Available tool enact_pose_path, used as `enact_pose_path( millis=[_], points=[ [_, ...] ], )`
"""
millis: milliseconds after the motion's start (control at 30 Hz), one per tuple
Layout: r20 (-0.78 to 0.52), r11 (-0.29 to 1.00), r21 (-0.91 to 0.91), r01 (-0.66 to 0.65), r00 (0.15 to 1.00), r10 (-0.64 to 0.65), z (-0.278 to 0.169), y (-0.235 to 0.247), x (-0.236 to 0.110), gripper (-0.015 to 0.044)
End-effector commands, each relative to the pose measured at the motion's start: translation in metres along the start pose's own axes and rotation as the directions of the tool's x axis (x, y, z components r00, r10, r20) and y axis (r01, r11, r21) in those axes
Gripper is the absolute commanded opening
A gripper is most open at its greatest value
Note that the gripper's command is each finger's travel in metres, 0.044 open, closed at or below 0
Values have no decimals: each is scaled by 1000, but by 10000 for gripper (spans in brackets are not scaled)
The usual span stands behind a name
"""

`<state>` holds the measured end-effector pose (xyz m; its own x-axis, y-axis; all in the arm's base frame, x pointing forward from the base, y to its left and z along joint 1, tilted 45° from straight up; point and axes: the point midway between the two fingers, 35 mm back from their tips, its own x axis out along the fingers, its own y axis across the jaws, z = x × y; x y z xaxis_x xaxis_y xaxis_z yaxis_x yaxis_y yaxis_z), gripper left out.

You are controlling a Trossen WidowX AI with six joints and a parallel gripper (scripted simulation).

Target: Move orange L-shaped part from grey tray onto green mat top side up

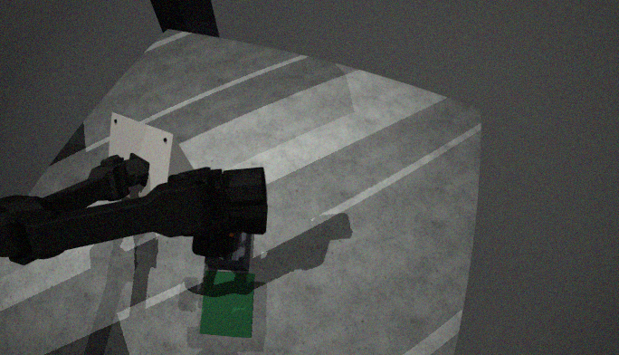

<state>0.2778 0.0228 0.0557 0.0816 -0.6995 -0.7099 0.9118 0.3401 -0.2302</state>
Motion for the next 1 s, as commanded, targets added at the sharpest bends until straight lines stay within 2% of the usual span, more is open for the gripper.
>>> enact_pose_path(
  millis=[0,500,967],
  points=[
    [-7,1000,6,-8,1000,8,0,2,-8,0],
    [-8,1000,5,-8,1000,8,0,1,-32,0],
    [-8,1000,5,-8,1000,8,12,0,-34,0]
  ],
)
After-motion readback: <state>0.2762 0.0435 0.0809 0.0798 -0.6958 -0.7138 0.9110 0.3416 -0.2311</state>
